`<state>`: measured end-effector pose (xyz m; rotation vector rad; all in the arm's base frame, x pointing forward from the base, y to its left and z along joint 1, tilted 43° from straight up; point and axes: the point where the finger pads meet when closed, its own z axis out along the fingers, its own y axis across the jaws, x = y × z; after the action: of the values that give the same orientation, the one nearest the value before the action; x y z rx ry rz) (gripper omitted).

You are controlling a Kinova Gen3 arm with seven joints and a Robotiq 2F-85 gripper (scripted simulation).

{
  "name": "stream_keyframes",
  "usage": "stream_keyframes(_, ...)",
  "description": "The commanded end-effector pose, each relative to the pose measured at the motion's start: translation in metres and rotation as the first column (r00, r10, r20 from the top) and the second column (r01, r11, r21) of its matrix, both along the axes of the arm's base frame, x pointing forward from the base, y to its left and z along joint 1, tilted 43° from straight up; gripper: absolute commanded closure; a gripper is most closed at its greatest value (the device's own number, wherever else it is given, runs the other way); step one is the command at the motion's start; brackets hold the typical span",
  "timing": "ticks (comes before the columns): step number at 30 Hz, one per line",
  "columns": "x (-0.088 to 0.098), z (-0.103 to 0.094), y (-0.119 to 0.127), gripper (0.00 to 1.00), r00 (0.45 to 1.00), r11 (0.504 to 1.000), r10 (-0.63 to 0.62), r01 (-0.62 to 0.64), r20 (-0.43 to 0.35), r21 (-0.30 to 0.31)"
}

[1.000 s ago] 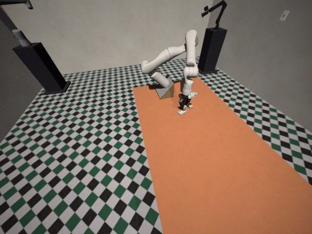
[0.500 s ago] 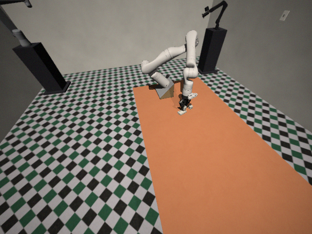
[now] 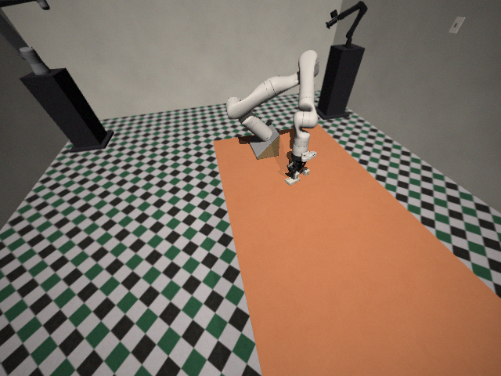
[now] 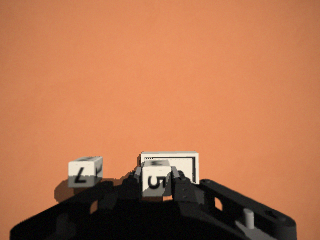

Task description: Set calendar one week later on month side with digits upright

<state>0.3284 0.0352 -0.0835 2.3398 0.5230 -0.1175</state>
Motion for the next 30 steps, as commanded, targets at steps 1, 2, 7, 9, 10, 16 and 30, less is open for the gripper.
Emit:
stream_keyframes(1, 0.0002, -0.0008, -0.0015, 0.74, 1.000, 1.000, -0.001, 0.001, 0.000, -0.001)
stream_keyframes(2, 0.0002, -0.0012, -0.0019, 0.74, 1.000, 1.000, -0.001, 0.001, 0.000, -0.001)
stream_keyframes(7, 0.0003, -0.0020, -0.0026, 0.74, 1.000, 1.000, -0.001, 0.001, 0.000, -0.001)
stream_keyframes(9, 0.0003, -0.0023, -0.0029, 0.74, 1.000, 1.000, -0.001, 0.001, 0.000, -0.001)
stream_keyframes(10, 0.0003, -0.0024, -0.0030, 0.74, 1.000, 1.000, -0.001, 0.001, 0.000, -0.001)
stream_keyframes(16, 0.0004, -0.0026, -0.0032, 0.74, 1.000, 1.000, -0.001, 0.001, 0.000, -0.001)
stream_keyframes(30, 0.0004, -0.0026, -0.0032, 0.74, 1.000, 1.000, -0.001, 0.001, 0.000, -0.001)
